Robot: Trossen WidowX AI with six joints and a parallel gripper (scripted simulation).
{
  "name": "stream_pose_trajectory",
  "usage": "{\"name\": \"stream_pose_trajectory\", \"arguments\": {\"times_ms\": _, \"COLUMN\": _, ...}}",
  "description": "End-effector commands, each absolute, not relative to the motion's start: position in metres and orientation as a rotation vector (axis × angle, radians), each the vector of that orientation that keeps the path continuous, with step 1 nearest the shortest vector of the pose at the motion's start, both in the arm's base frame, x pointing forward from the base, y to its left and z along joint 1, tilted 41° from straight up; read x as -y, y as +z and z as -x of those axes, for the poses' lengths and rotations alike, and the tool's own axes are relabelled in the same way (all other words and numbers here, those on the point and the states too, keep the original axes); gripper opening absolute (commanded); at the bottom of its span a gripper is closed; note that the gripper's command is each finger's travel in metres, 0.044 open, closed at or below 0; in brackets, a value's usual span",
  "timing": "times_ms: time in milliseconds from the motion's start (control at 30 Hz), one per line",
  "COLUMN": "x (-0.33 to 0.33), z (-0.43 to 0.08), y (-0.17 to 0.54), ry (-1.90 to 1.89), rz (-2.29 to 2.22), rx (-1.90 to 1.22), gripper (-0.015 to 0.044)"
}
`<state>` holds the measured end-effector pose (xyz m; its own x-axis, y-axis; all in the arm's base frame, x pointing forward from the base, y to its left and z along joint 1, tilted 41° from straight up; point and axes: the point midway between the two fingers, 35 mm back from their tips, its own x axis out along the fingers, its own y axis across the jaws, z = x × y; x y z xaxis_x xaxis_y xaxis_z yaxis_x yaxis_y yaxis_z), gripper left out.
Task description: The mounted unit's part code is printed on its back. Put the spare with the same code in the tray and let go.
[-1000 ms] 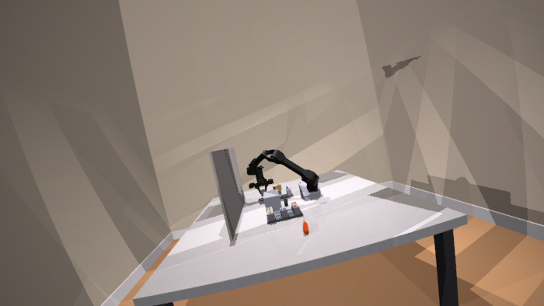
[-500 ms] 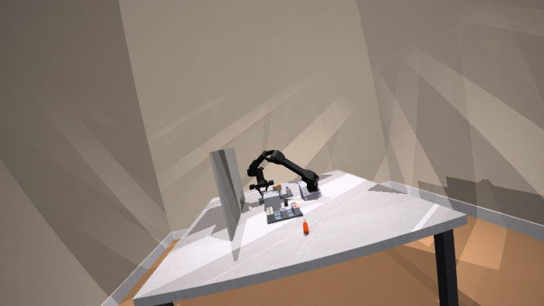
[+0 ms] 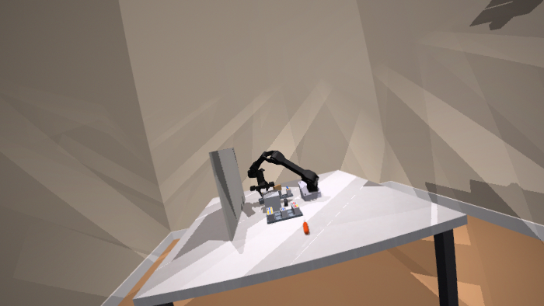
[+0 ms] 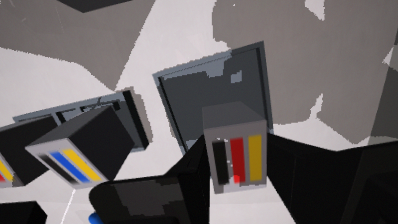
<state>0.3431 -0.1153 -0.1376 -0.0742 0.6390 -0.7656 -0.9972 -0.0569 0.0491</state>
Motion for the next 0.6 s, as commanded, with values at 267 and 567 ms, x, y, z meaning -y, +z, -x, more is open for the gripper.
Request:
{"name": "stream_pose_trajectory", "arguments": {"times_ms": 267, "x": 0.1132, "z": -0.3423, "y": -0.1396, "ry": 1.535, "rz": 0.673, "rx": -0.706, "gripper": 0.0131}}
{"name": "stream_pose_trajectory", "arguments": {"times_ms": 567, "x": 0.1132, "z": -0.3423, "y": -0.1396, "ry": 1.535, "rz": 0.673, "rx": -0.706, "gripper": 0.0368}}
